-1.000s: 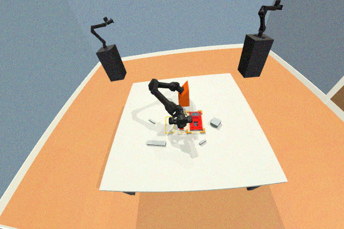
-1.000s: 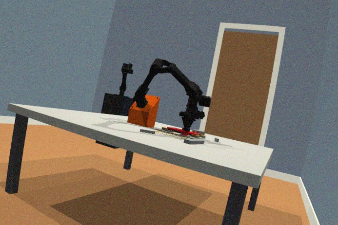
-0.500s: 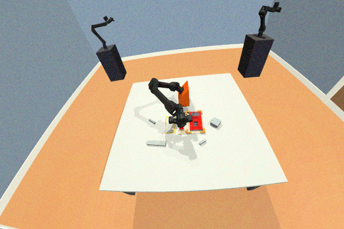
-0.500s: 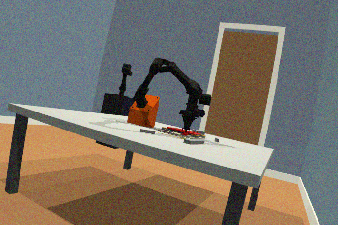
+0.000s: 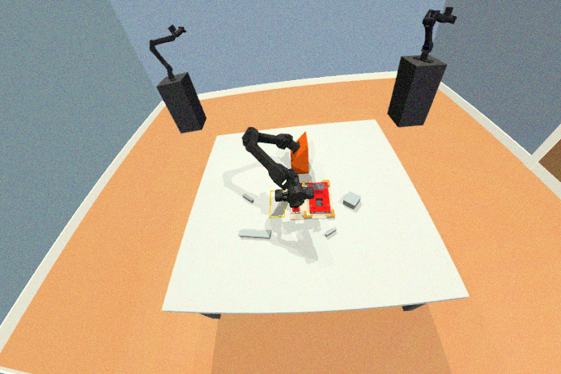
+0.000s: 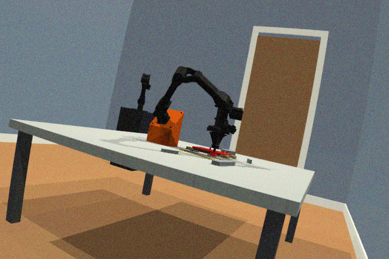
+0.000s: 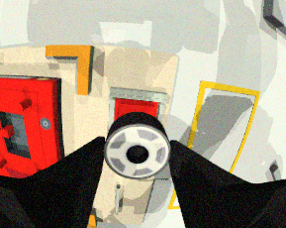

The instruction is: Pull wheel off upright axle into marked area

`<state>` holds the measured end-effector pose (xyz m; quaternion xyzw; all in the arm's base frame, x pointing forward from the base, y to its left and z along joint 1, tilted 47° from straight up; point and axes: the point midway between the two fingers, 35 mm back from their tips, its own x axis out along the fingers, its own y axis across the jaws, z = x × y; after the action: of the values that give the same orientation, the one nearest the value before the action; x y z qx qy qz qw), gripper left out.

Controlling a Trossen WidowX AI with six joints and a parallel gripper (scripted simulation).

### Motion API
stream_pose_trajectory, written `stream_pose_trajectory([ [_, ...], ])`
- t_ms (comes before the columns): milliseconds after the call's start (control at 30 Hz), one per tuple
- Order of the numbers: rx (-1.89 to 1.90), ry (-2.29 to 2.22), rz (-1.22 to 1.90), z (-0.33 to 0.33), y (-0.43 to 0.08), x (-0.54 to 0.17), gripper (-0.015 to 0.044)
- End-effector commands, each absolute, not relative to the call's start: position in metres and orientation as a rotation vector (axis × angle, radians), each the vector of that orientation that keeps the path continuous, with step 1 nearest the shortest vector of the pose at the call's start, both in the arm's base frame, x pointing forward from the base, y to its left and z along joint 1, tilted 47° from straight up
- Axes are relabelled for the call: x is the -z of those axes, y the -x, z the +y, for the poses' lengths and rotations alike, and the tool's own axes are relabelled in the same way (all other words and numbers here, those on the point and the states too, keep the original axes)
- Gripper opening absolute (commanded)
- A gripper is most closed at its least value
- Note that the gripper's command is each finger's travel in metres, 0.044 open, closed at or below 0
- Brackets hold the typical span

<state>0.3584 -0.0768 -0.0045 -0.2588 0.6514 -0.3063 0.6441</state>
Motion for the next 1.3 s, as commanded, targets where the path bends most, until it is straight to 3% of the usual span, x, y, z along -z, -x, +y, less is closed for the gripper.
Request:
stream_pose_trajectory([
  [0,0.693,0.586,1.481,-0.0729,-0.359,0.0035,0.0],
  [1267,0.694,0.588,1.483,-0.0638,-0.359,-0.0051,0.0],
])
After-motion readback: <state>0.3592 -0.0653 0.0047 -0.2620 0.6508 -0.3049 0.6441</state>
